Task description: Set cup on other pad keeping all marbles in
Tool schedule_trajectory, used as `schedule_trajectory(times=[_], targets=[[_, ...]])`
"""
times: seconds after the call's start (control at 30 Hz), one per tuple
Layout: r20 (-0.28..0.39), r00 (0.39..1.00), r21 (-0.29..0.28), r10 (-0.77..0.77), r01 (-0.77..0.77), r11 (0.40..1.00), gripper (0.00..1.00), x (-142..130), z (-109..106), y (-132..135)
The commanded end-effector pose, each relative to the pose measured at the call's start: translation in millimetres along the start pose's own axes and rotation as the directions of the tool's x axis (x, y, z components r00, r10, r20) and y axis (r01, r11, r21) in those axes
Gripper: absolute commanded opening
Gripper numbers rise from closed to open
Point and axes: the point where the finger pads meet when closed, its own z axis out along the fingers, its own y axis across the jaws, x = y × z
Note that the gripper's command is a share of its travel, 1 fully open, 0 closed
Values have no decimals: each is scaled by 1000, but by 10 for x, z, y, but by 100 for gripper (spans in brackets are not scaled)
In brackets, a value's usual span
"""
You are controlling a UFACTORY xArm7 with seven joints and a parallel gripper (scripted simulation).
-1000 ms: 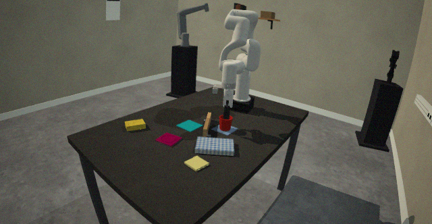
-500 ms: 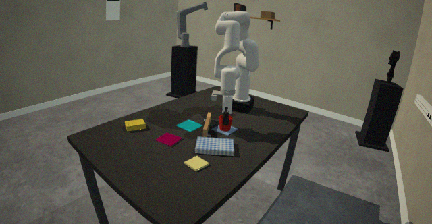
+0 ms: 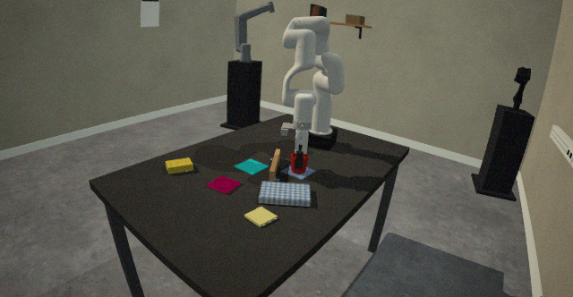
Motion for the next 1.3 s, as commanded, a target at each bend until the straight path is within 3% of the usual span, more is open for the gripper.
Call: schedule_trajectory(times=[0.0, 1.27], targets=[[-3, 1000, 3, 0, 0, 1000, 100, 5, -4, -12], [-3, 1000, 3, 0, 0, 1000, 95, 5, -4, -12]])
